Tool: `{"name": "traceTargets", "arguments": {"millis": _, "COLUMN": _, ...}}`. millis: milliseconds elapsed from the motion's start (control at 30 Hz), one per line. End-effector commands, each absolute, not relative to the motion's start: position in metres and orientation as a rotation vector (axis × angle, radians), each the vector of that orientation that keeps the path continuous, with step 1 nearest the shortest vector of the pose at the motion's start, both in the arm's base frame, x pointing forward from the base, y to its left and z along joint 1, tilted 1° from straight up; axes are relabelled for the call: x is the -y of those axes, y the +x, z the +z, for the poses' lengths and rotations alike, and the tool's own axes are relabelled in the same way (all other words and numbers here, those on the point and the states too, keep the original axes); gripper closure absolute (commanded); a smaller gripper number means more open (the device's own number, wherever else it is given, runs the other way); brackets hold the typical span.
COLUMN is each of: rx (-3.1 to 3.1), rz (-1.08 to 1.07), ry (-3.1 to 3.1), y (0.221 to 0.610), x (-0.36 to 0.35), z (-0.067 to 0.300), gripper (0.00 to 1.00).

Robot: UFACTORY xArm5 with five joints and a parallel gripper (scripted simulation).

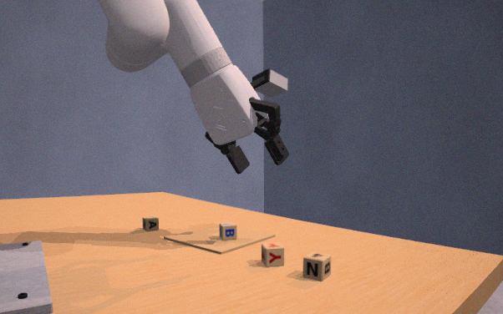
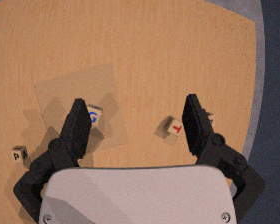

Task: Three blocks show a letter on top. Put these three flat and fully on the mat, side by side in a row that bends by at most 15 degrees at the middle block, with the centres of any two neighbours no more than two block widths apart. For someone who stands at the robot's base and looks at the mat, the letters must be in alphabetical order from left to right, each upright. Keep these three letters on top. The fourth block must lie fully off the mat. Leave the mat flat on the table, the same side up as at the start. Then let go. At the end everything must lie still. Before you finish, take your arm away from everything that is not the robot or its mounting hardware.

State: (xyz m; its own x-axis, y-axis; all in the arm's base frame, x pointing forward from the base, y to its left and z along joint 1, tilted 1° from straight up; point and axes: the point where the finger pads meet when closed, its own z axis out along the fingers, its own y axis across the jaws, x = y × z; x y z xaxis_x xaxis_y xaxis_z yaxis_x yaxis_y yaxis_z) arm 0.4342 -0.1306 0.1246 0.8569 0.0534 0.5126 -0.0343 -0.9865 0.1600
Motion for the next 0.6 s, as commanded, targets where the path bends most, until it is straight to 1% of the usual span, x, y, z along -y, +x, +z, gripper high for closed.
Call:
{"name": "traceTargets", "arguments": {"millis": 0, "rx": -0.017, "rz": 0.895, "ry": 2.789, "y": 0.426, "x": 0.145, "z": 0.12, "gripper": 0.0}}
{"name": "traceTargets", "arguments": {"millis": 567, "rx": -0.02, "rz": 1.05, "ry": 2.6, "y": 0.387, "x": 0.172, "z": 0.121, "gripper": 0.0}}
